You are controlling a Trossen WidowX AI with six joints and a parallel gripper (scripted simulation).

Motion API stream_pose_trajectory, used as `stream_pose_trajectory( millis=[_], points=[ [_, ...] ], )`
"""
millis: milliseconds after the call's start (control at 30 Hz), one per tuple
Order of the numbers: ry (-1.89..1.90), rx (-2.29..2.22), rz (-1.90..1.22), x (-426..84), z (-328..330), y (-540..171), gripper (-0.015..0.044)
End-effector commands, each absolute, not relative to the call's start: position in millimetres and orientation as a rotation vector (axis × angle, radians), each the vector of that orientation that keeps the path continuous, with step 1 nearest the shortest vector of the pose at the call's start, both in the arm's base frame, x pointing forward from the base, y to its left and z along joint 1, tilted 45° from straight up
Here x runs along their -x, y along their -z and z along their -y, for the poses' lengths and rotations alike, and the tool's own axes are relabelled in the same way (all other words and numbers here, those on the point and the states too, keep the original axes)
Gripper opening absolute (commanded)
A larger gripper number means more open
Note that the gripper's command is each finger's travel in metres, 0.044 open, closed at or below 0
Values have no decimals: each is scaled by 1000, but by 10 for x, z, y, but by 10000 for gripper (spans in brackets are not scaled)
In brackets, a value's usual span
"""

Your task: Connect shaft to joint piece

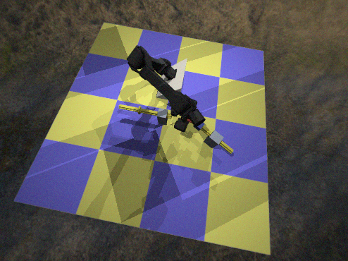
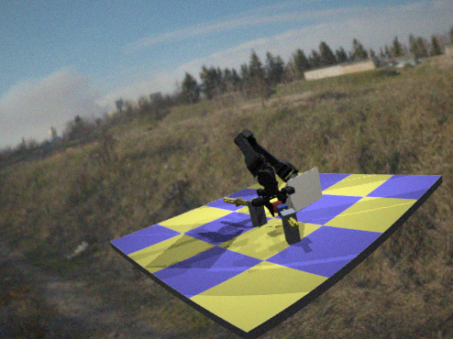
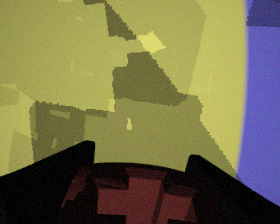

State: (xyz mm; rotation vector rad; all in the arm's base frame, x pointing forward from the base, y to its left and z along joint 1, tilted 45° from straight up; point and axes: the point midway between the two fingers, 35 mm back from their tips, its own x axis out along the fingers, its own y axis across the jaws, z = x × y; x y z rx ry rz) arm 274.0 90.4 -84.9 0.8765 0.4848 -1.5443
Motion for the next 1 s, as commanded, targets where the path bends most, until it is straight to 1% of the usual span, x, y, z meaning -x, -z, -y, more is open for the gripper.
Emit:
stream_pose_trajectory(
  millis=[0, 100, 133, 333, 700, 967],
  points=[
    [1544, -877, -485, -2740, -904, 849, 94],
    [1544, -877, -485, -2740, -904, 849, 16],
    [1544, -877, -485, -2740, -904, 849, 0],
    [1541, -864, -492, -2746, -904, 847, 0],
    [1486, -660, -601, -2841, -908, 818, 0],
    [1483, -647, -609, -2843, -908, 819, 0]
  ],
)
